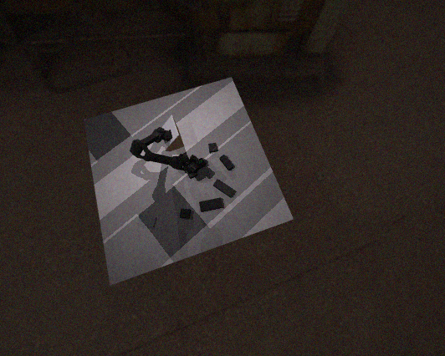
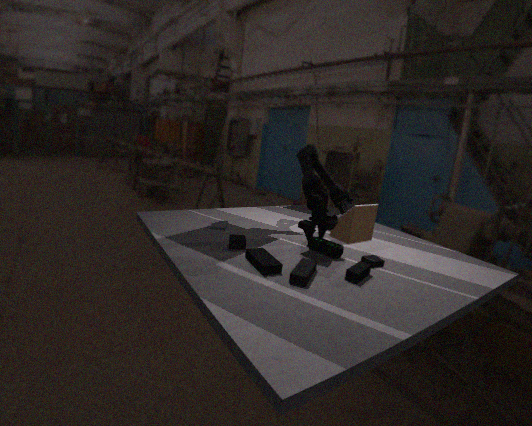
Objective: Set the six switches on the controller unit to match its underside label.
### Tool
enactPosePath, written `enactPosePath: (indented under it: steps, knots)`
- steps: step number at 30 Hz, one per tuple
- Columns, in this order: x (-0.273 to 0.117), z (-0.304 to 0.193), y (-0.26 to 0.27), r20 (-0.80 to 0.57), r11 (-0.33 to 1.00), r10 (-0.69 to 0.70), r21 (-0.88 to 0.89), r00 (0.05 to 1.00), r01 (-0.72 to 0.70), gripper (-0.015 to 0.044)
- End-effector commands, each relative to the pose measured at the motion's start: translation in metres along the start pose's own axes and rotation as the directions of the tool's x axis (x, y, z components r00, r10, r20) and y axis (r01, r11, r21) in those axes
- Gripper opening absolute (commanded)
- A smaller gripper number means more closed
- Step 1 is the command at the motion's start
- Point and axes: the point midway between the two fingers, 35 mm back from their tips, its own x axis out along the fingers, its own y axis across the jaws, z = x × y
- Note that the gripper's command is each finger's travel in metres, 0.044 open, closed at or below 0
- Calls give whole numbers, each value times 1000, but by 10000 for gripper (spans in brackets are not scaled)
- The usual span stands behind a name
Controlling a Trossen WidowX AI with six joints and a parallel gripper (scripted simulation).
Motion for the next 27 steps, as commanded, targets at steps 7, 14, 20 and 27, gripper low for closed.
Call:
enactPosePath:
  steps: [7, 14, 20, 27]
  knots:
    - [-3, 1, -14, 2, 999, -24, 22, 1000, 24, 0]
    - [-3, 1, -15, 2, 999, -24, 22, 1000, 24, 0]
    - [-1, 1, -8, 1, 1000, -8, 8, 1000, 8, 131]
    - [-1, 1, -8, 1, 1000, -8, 8, 1000, 8, 315]
